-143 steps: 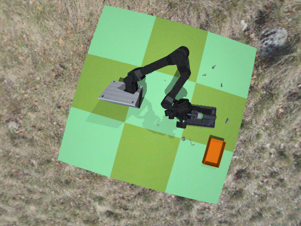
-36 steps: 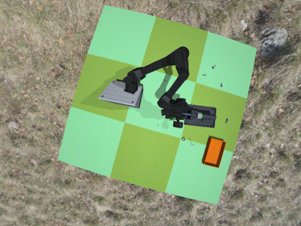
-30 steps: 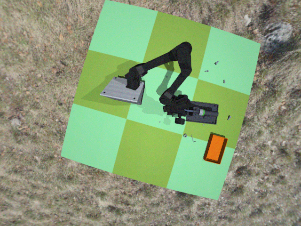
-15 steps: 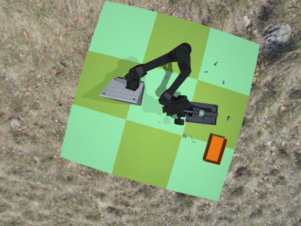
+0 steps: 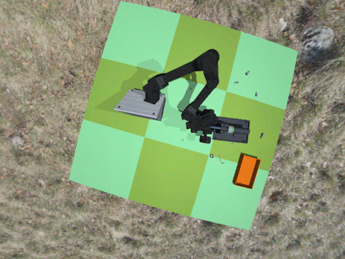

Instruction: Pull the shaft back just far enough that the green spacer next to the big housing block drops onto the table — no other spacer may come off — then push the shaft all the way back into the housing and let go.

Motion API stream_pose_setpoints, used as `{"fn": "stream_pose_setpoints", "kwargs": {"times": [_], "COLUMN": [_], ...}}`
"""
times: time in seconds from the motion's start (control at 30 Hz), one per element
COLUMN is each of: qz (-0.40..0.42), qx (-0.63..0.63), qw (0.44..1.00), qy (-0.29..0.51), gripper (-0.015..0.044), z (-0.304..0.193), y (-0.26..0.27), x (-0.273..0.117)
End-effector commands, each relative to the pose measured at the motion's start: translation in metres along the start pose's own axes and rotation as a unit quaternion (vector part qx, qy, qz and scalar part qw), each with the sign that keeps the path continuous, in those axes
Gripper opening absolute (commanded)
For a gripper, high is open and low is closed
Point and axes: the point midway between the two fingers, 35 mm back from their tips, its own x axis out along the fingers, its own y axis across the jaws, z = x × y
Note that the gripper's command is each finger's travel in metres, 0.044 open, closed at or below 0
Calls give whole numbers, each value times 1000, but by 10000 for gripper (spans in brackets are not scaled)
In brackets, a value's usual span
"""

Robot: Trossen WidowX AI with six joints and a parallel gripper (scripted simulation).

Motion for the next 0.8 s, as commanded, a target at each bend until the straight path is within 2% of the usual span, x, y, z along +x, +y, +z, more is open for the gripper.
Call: {"fn": "stream_pose_setpoints", "kwargs": {"times": [0.0, 0.77], "qz": [-2, -2], "qx": [-2, -2], "qw": [1000, 1000], "qy": [0, 0], "gripper": [0, 0], "z": [0, 2], "y": [0, 0], "x": [0, -2]}}
